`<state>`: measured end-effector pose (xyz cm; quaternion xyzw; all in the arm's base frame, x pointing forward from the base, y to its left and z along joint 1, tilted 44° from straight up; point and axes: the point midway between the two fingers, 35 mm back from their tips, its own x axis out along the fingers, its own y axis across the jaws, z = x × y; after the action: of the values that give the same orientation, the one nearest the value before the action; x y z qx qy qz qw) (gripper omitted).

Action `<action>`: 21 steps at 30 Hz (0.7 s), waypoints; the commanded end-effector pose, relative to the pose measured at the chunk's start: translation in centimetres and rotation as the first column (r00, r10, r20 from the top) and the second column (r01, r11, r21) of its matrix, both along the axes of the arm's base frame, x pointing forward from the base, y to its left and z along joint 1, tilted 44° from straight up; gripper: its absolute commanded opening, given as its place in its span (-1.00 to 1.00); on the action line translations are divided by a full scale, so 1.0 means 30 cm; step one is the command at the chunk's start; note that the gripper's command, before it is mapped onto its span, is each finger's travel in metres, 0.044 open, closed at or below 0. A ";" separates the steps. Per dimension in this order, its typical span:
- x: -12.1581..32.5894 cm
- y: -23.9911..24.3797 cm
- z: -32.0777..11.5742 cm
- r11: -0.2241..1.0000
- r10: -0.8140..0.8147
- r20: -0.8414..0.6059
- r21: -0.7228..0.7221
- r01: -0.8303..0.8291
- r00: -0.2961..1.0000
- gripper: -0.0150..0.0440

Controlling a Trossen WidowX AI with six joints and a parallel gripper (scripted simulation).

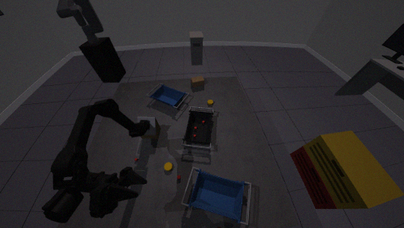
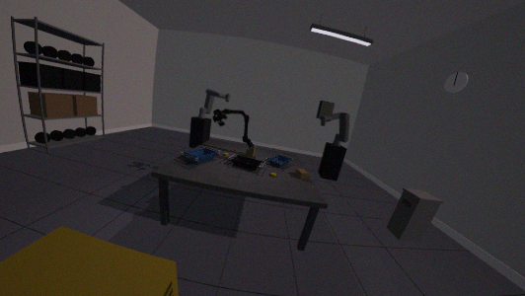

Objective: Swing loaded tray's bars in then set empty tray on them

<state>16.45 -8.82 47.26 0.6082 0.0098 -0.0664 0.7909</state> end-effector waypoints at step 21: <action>0.286 -0.246 -0.406 0.999 0.024 -0.451 -0.027 -0.040 0.892 -0.20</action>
<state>21.88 -15.27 39.79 0.5836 0.1199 -0.1615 0.7868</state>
